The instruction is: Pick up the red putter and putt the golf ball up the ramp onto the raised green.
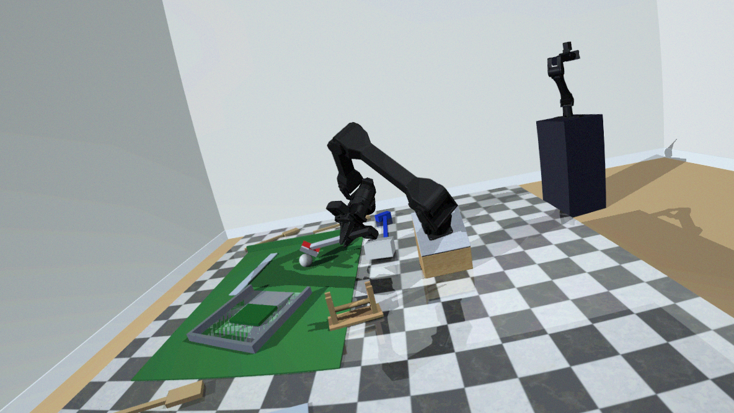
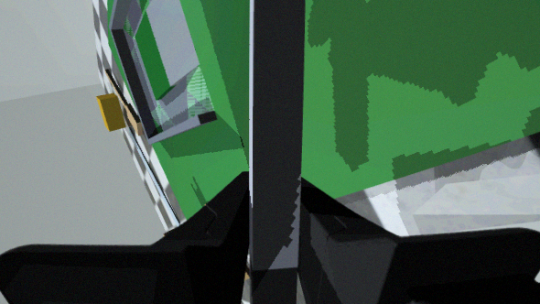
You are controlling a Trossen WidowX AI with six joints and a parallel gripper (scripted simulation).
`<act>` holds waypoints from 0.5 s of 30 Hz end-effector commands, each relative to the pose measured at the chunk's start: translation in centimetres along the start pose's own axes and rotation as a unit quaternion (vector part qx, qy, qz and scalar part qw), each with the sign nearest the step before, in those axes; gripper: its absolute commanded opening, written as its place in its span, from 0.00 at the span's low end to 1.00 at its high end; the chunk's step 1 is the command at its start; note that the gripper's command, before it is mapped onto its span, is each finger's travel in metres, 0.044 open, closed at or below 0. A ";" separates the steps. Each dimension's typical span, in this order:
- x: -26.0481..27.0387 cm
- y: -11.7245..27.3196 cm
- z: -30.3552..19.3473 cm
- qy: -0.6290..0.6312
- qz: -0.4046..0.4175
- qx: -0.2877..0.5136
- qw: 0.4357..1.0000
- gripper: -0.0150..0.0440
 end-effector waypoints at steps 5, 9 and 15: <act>4.1 -7.5 -5.1 0.008 0.005 0.012 1.000 0.25; 4.5 -8.8 -6.6 0.009 0.010 0.020 1.000 0.25; 5.6 -8.6 -7.0 0.009 0.010 0.020 1.000 0.25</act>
Point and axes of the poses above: the point midway between the two fingers, 35 mm back from their tips, its own y axis back along the fingers, its own x axis across the jaws, z = x × y, the point moved 6 cm from there along y, back along the fingers, and after that the axes turned 14 degrees about -y, right-handed, at the moved point
